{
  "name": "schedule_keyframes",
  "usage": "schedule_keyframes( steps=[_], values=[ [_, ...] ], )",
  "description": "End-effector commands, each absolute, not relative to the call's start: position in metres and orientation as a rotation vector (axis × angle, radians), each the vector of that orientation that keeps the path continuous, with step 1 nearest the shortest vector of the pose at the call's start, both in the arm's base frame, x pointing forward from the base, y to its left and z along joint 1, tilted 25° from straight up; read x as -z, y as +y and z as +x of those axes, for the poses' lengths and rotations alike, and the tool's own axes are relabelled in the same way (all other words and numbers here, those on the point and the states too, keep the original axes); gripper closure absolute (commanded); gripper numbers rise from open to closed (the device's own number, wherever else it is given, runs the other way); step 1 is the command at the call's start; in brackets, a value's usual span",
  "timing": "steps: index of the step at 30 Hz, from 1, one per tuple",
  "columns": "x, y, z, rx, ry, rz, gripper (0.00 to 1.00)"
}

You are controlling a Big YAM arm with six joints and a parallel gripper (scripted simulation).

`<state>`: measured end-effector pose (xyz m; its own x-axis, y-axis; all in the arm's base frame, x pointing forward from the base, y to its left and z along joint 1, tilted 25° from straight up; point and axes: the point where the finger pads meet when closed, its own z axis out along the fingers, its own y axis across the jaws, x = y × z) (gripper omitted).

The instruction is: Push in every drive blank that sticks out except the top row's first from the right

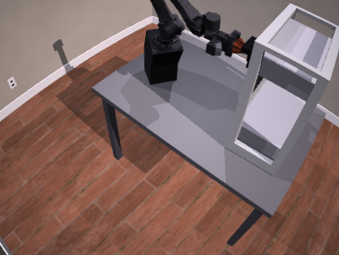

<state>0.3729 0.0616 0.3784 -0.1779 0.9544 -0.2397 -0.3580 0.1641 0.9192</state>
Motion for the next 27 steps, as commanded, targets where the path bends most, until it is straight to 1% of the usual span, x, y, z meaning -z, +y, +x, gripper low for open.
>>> schedule_keyframes(
  steps=[1,27],
  values=[
    [-0.4263,0.0674,0.3836,-1.368,1.128,0.617,1.00],
    [-0.4268,0.0697,0.3917,-1.363,1.151,0.635,1.00]
  ],
)
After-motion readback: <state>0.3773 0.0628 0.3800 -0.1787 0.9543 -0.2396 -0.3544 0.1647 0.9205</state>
